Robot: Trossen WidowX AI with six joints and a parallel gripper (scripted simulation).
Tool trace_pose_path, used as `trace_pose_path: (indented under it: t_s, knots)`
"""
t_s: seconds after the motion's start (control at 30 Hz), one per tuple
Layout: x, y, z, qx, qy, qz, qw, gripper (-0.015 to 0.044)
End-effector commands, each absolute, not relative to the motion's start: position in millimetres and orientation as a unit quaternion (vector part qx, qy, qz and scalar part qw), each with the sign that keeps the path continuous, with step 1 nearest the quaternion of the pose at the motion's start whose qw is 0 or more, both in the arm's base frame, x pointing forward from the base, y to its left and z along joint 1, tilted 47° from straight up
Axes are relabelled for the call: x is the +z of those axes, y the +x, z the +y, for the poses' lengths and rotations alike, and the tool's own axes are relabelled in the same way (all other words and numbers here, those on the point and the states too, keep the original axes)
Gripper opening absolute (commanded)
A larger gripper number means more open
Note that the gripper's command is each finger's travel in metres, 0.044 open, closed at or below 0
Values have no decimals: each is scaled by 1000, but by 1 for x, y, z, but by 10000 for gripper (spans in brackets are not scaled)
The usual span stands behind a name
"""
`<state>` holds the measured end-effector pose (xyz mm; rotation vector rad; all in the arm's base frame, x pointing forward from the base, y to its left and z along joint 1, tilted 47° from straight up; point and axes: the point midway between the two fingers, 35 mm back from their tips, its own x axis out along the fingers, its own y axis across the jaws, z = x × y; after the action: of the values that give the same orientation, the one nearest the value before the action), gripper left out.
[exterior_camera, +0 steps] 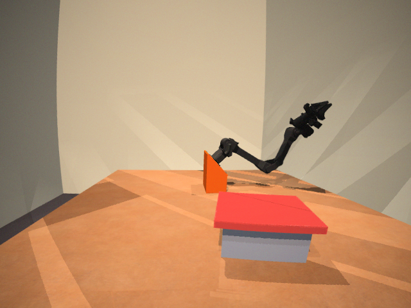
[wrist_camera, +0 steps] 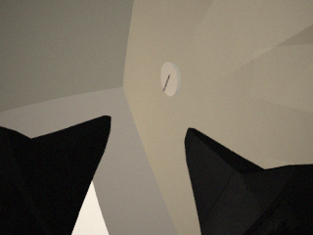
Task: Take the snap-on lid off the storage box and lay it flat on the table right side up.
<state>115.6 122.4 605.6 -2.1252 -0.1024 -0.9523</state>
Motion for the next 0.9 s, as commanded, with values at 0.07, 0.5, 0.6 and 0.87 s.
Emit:
trace_pose_path:
  t_s: [0.07, 0.5, 0.6, 0.87]
  knots:
    - [597, 101, 34, -341, -644, -134, 672, 235]
    - [543, 127, -76, -264, -286, -177, 904, 235]
    - [513, 150, -104, -216, -120, -179, 952, 235]
    - [436, 208, -136, -126, 236, -132, 954, 235]
